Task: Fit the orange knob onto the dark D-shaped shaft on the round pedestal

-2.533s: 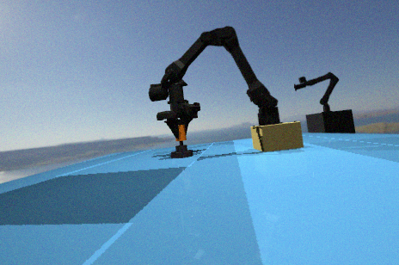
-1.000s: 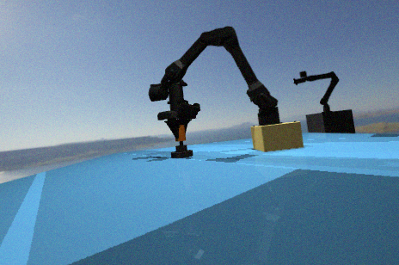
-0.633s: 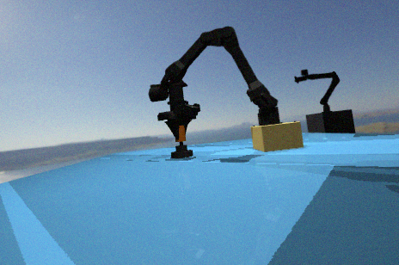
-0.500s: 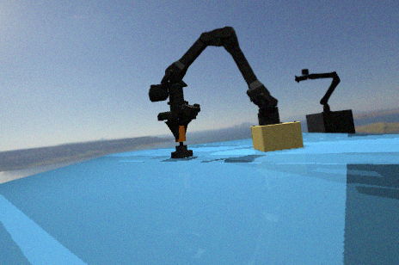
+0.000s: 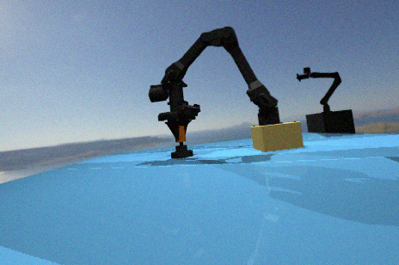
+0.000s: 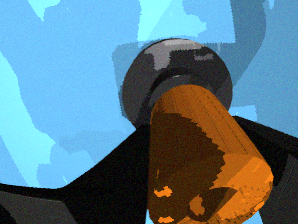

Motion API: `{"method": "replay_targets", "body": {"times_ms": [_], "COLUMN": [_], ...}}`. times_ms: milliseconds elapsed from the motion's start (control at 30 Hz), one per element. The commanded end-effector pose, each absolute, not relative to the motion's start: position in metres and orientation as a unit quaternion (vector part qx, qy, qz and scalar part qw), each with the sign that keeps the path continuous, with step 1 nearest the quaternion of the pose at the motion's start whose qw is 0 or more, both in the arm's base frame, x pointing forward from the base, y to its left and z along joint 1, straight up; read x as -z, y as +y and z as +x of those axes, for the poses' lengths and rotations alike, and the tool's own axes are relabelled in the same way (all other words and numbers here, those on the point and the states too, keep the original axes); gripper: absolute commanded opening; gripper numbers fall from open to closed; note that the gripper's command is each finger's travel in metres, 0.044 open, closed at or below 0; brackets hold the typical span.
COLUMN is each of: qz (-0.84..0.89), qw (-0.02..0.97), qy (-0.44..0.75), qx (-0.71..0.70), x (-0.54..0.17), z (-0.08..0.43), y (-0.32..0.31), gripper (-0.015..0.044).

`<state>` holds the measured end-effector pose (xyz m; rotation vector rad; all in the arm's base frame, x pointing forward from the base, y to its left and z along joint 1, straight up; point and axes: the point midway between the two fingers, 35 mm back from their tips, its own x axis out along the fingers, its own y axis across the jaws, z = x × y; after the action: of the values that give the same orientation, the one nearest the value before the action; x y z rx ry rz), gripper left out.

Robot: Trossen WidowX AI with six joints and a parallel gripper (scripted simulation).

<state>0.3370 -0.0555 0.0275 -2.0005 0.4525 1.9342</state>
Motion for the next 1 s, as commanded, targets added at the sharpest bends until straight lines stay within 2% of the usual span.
{"method": "replay_targets", "body": {"times_ms": [0,467,967], "qz": [-0.701,-0.693,-0.702], "qw": [0.159,0.191,0.157], "qy": [0.156,0.187,0.154], "qx": [-0.677,-0.669,-0.678], "x": [-0.027,-0.026,-0.015], "z": [0.338,0.337,0.337], "y": [-0.056,-0.055,-0.055], "gripper": [0.0000,0.0000,0.0000]}}
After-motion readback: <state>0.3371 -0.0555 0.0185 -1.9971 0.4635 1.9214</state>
